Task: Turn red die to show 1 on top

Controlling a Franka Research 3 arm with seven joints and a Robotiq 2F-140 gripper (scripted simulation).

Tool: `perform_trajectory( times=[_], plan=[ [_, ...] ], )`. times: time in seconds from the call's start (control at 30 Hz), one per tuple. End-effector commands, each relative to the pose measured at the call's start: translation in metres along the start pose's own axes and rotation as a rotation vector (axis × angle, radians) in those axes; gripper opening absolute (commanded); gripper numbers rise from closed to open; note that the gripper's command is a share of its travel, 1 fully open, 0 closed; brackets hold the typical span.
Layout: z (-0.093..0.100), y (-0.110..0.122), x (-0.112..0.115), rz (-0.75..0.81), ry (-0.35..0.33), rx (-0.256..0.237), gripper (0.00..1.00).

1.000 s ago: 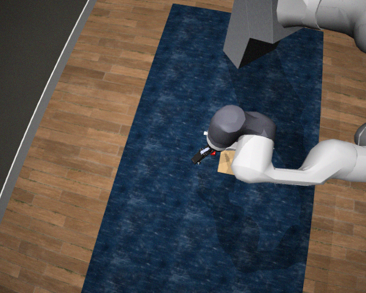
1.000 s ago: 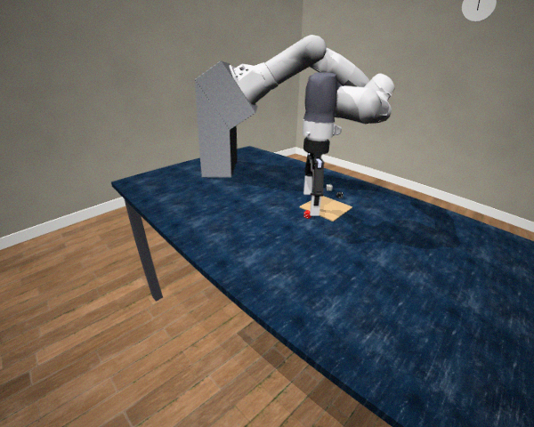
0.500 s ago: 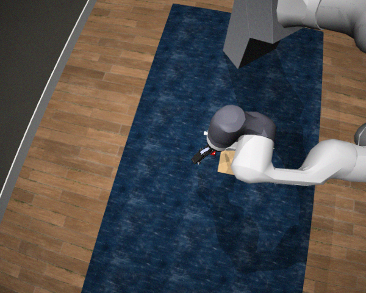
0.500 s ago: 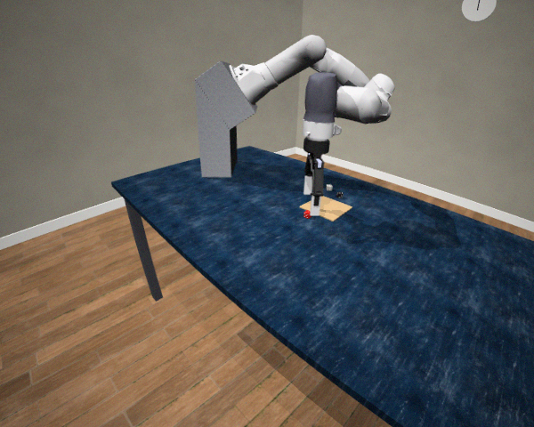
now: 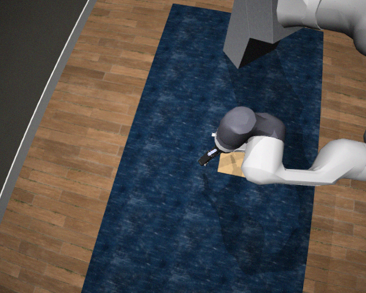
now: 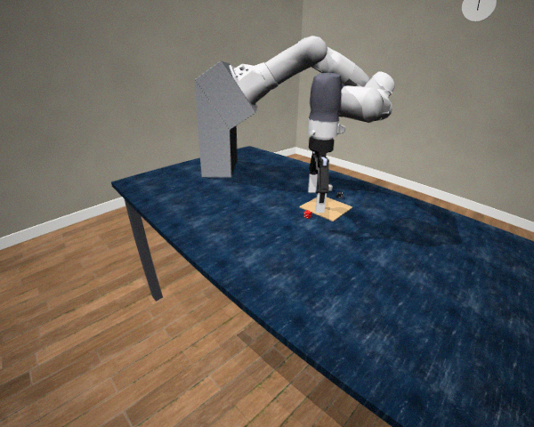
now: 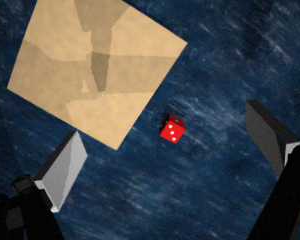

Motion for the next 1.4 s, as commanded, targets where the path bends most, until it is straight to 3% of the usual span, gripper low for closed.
perform_trajectory(
  times=[0.0, 0.27, 0.33, 0.77, 1.37],
  plan=[
    [0.000, -0.014, -0.013, -0.012, -0.005, 0.002, 1.00],
    [-0.001, -0.064, -0.059, -0.012, -0.005, 0.002, 1.00],
    [-0.001, -0.064, -0.059, -0.012, -0.005, 0.002, 1.00],
    [-0.001, -0.131, -0.121, -0.012, -0.005, 0.002, 1.00],
    [-0.001, -0.143, -0.131, -0.012, -0.005, 0.002, 1.00]
  ],
)
Point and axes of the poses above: the point where the finger pads meet when closed, its own z axis back along the fingers, its own y axis across the jaws, x = y × z, the point moved 9 cm from there along z, back along the fingers, and after that the axes turned 1 degree about -z, right-handed, at the moved point
